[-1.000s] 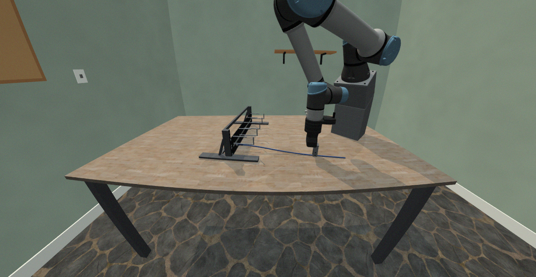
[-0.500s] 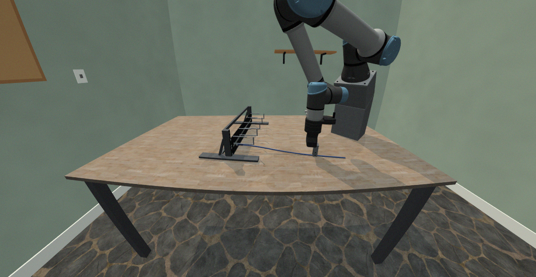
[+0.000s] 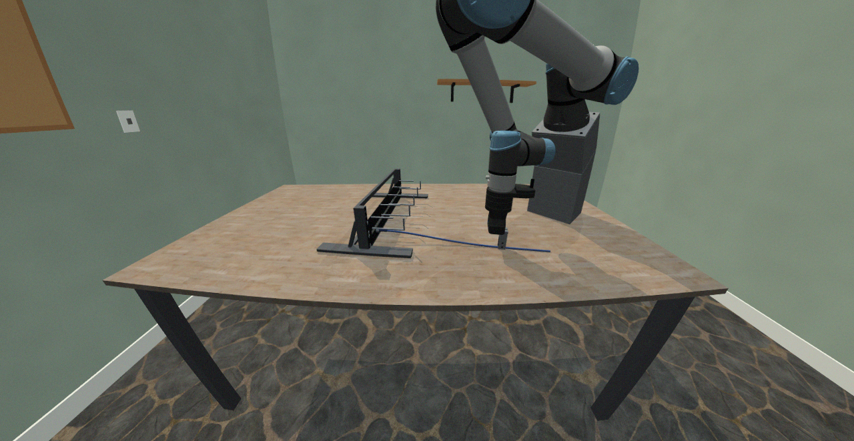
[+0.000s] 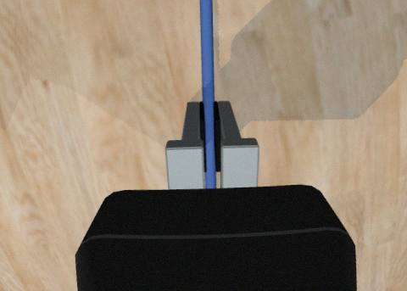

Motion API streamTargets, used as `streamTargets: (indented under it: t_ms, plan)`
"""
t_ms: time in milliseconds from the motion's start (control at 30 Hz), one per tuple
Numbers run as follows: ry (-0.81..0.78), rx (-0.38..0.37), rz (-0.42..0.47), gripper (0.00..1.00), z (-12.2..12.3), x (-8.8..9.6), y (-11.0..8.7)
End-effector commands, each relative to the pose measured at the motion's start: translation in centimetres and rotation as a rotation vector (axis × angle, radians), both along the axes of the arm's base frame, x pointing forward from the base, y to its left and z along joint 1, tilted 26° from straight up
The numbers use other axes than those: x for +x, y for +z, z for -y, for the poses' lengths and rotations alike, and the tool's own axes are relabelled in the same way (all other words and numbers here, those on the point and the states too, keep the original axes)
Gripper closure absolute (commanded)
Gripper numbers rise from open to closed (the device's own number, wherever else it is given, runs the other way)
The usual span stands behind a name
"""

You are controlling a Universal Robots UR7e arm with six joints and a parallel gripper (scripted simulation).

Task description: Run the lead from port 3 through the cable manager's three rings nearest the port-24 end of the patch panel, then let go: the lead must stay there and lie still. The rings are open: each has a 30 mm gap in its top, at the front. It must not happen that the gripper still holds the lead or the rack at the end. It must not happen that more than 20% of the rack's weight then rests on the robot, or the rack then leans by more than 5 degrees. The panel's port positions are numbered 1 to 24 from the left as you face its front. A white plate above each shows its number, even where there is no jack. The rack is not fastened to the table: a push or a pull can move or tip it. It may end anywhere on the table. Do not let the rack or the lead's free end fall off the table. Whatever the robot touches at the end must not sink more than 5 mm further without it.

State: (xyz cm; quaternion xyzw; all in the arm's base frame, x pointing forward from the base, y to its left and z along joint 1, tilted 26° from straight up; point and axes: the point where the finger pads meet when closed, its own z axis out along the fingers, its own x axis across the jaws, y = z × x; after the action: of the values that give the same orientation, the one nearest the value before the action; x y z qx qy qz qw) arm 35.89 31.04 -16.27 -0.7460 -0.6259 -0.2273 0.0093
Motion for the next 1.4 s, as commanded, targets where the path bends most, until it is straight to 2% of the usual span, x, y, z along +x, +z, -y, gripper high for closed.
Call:
streamTargets:
  t_ms: [0, 600, 1367]
  plan:
    - [0.001, 0.000, 0.002, 1.00, -0.1, 0.1, 0.0]
    - [0.000, 0.000, 0.000, 1.00, 0.1, -0.2, 0.4]
    - [-0.001, 0.000, 0.000, 1.00, 0.8, -0.9, 2.4]
